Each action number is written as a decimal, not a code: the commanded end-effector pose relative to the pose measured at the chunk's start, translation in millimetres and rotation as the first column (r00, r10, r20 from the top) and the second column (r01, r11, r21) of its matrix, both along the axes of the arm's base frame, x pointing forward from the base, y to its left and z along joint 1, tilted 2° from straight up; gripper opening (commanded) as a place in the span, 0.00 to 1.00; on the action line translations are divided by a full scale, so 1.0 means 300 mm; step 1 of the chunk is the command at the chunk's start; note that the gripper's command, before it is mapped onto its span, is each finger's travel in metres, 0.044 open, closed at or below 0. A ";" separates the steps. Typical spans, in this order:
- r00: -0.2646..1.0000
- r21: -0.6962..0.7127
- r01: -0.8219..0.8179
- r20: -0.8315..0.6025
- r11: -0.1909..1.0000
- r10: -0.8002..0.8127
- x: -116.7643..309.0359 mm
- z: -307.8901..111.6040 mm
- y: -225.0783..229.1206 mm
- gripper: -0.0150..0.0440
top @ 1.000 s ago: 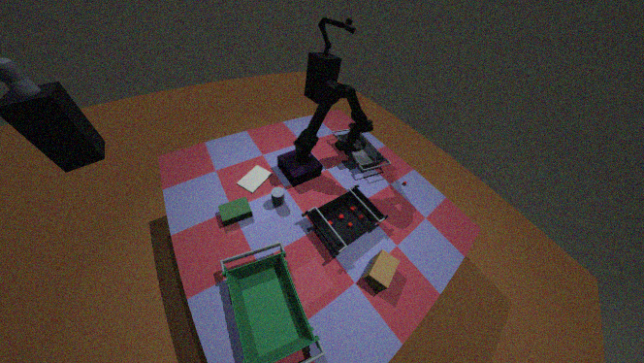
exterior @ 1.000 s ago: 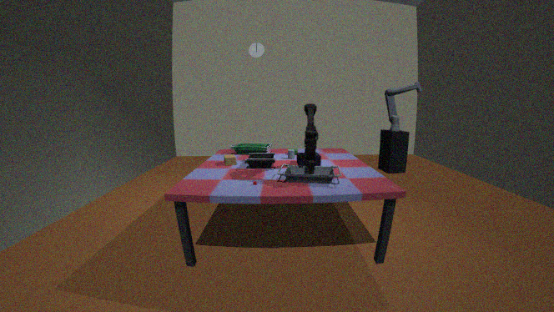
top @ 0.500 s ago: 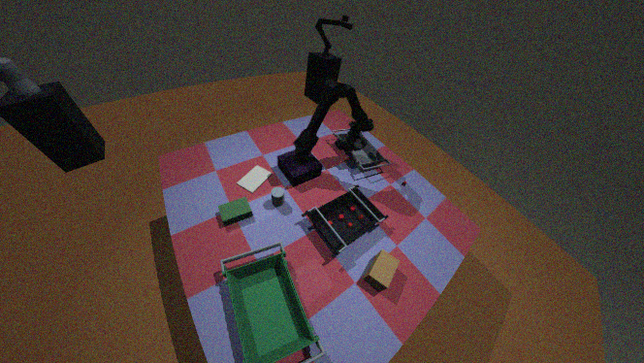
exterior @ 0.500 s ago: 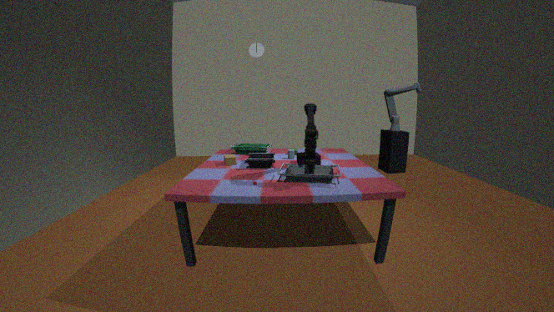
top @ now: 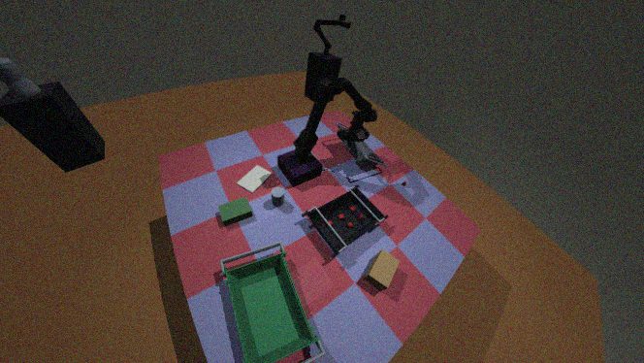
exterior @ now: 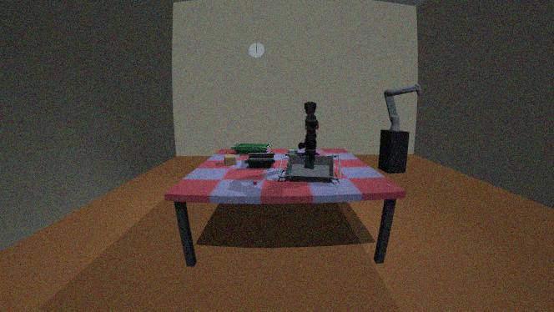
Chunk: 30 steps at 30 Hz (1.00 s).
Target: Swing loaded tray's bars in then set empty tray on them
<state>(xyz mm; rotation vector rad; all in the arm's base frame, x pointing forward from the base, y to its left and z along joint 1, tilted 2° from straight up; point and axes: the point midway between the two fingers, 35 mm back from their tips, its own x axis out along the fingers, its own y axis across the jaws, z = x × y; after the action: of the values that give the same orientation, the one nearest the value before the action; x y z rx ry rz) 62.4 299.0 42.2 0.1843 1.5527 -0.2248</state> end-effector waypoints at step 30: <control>1.000 0.019 0.001 0.004 1.000 -0.001 0.017 0.348 0.099 0.25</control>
<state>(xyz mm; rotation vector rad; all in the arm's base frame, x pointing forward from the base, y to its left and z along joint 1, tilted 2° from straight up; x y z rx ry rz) 66.8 324.8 138.0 0.1776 1.5535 -0.2278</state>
